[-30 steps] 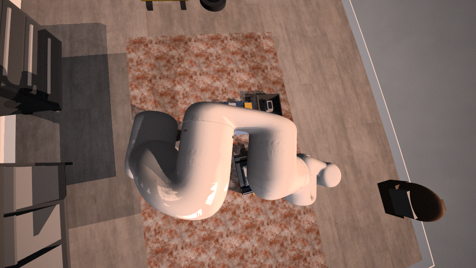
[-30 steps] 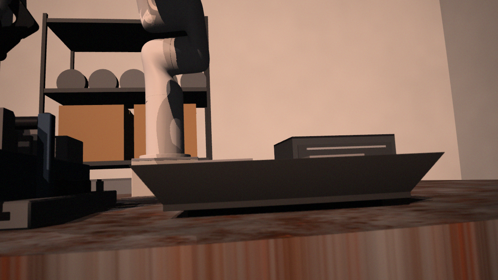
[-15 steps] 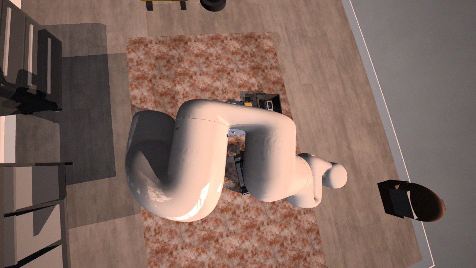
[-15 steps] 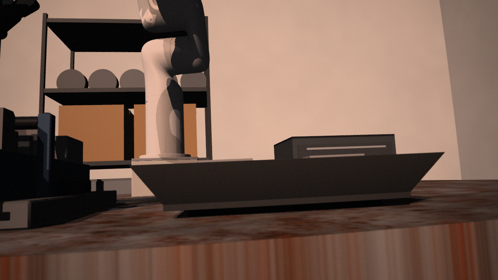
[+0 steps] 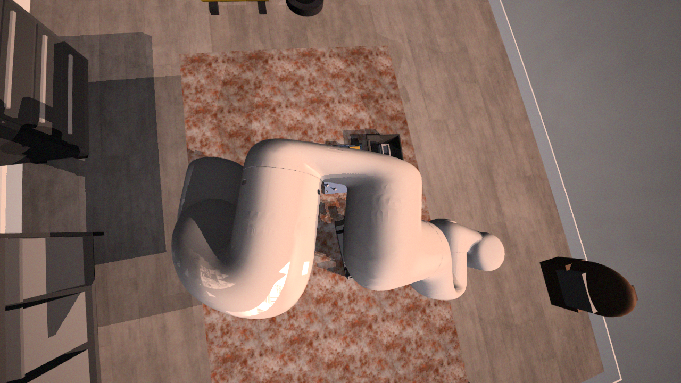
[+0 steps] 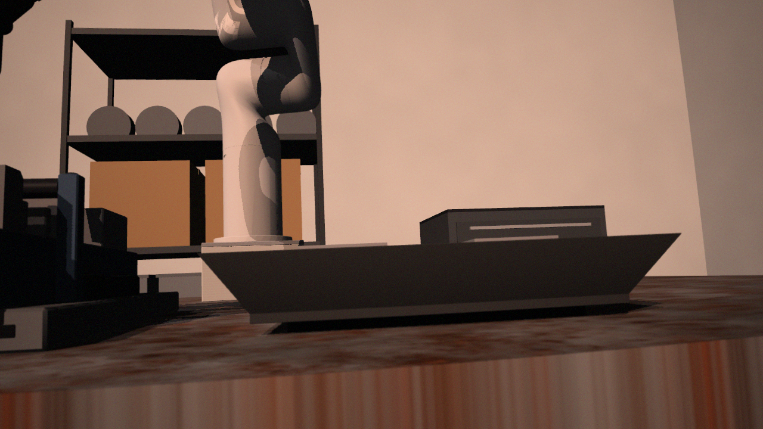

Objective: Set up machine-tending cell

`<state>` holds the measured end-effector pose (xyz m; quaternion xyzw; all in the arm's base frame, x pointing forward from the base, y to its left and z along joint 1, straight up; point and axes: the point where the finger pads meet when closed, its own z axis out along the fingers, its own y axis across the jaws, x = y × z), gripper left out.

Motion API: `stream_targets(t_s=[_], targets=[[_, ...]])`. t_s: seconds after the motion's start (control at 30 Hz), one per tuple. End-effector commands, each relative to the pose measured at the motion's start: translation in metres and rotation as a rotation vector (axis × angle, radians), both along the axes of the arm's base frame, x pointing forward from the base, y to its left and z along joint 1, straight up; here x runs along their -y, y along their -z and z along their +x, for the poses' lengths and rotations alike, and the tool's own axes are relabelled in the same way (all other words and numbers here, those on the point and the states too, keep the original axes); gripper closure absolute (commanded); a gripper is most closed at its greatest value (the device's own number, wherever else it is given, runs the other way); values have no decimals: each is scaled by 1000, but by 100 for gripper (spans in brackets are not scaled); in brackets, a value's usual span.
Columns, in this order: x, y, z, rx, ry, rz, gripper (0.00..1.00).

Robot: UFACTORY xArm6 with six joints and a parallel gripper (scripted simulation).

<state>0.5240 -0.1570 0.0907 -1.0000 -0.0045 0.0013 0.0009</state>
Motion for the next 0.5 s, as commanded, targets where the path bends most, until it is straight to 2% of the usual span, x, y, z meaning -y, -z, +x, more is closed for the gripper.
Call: stream_targets(t_s=[0.0,0.3,0.47], targets=[[0,-4,2,5,0,-2,100],[-3,-5,1,5,-15,-2,100],[-33,-8,-5,5,-132,-2,100]])
